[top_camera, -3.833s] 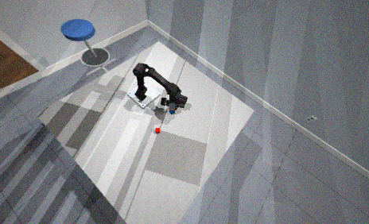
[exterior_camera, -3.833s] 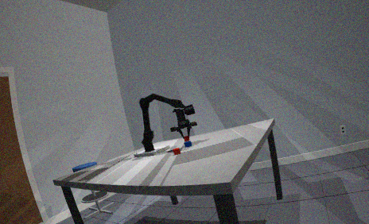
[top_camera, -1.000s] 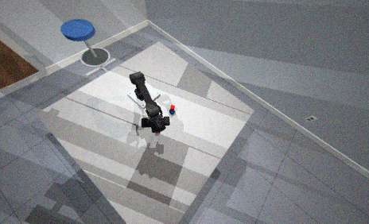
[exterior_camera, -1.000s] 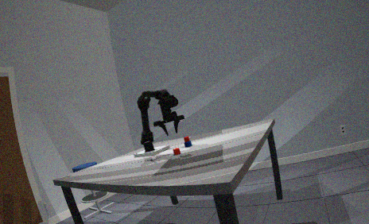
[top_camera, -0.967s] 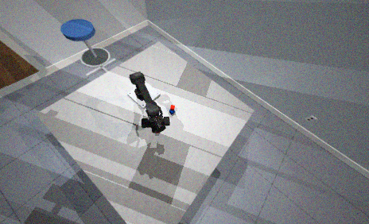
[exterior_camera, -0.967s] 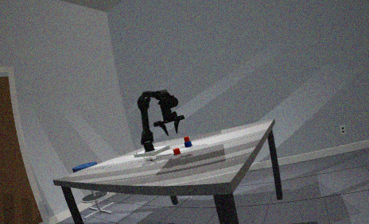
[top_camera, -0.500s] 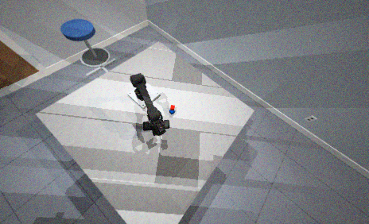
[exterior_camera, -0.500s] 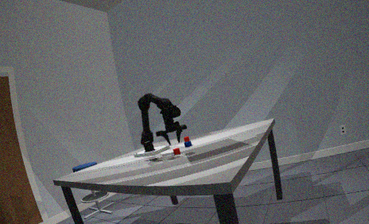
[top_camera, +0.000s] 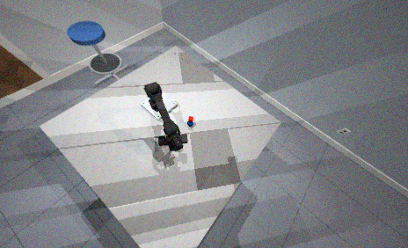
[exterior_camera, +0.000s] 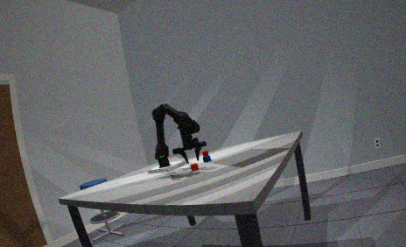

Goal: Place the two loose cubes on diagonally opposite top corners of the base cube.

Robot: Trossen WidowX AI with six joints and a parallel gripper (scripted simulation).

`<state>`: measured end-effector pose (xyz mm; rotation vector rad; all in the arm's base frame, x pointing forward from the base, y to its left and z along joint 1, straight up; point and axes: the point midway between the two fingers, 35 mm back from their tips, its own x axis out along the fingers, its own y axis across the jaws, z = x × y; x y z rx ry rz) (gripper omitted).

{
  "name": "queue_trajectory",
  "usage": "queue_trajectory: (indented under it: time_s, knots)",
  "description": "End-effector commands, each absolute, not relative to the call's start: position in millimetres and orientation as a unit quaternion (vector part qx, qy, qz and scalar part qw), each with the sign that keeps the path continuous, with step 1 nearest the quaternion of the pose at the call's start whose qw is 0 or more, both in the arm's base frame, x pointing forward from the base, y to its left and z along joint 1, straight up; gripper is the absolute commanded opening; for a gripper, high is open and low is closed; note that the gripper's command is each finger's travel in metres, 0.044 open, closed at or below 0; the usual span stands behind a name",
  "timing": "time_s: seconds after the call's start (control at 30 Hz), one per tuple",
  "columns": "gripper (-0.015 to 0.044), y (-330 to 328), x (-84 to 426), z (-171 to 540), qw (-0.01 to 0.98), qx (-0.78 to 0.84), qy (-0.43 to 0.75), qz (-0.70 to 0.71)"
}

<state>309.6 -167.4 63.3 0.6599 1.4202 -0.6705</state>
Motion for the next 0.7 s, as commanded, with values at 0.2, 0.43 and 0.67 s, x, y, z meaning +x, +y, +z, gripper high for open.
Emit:
queue_trajectory:
  time_s: [0.2, 0.43, 0.67]
  knots:
    - [0.0265, -166, 308, 43, 0.655, 0.291, 0.632, -0.293]
    - [0.0239, -166, 308, 36, 0.655, 0.291, 0.632, -0.293]
    - [0.0105, -166, 308, 36, 0.655, 0.291, 0.632, -0.293]
